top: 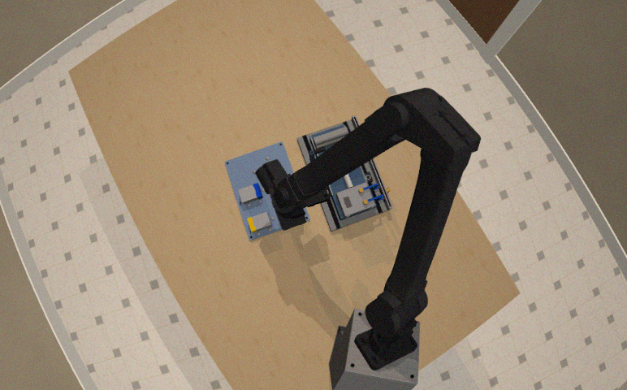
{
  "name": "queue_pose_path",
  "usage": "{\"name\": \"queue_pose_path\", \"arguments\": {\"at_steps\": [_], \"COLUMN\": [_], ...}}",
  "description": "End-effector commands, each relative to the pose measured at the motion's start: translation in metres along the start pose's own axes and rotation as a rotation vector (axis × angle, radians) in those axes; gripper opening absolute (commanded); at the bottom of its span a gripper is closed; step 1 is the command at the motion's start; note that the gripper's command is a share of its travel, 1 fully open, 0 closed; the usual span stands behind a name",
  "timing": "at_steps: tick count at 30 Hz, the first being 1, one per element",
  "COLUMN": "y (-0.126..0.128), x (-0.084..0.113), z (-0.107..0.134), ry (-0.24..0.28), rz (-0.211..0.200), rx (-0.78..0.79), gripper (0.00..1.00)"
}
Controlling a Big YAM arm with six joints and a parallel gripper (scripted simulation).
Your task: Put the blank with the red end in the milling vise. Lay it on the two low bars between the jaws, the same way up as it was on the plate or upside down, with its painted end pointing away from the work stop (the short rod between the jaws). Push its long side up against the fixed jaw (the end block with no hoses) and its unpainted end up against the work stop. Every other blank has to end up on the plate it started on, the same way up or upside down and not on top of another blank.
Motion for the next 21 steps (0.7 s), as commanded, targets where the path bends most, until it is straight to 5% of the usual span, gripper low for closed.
{"name": "queue_pose_path", "arguments": {"at_steps": [1, 12, 21], "y": [0.013, 0.013, 0.013], "x": [0.031, 0.08, 0.097], "z": [0.007, 0.006, 0.006], "ry": [0.017, 0.018, 0.019], "rz": [-0.037, -0.039, -0.041], "rx": [-0.009, -0.011, -0.012], "gripper": [0.0, 0.0, 0.0]}}
Point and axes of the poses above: the point where the finger pads meet when closed, its own x axis back along the fingers, its own y axis across the jaws, z = x × y, the point moved 2 cm from there along x, back along the fingers, and after that the axes turned 1 degree about x, right-handed, at the moved point
